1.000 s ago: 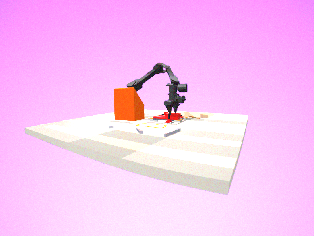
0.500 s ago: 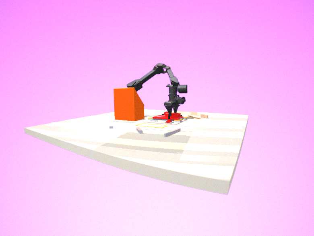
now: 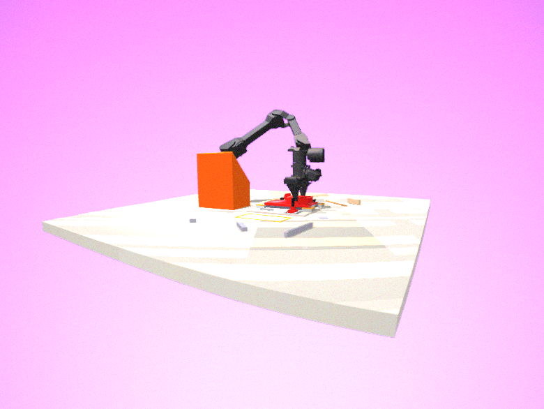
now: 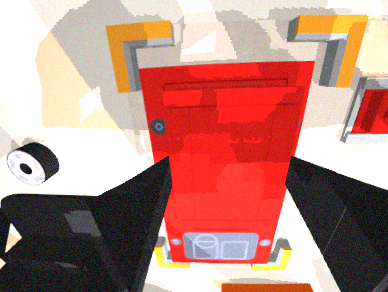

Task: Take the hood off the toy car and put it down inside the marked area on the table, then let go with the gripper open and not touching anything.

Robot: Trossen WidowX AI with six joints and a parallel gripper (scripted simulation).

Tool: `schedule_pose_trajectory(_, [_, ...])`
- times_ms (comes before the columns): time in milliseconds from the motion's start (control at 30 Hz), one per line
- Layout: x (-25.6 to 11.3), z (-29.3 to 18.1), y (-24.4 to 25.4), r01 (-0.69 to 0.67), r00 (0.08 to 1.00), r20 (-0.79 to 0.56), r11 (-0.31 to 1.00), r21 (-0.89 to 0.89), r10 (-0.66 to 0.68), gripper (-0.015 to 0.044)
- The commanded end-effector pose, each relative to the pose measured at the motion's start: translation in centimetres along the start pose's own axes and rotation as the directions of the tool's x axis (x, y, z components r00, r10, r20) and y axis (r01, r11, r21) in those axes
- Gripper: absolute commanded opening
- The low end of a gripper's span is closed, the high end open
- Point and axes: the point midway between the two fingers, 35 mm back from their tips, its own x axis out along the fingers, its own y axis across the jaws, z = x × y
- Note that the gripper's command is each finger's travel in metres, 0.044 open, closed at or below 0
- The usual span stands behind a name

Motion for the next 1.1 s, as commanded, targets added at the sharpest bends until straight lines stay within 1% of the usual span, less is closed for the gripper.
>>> schedule_pose_trajectory(0, [0.0,0.0,0.0,0.001,1.000,0.000,1.000,-0.001,-0.001,0.0288])
schedule_pose_trajectory(67, [0.0,0.0,0.0,0.001,1.000,0.000,1.000,-0.001,-0.001,0.0275])
schedule_pose_trajectory(400, [-0.5,0.0,0.0,0.001,1.000,0.000,1.000,-0.001,-0.001,0.0012])
schedule_pose_trajectory(433, [-0.6,0.0,0.0,0.001,1.000,0.000,1.000,-0.001,-0.001,0.0000])
schedule_pose_trajectory(1067, [-1.8,0.1,0.0,0.002,1.000,0.000,1.000,-0.001,-0.002,0.0000])
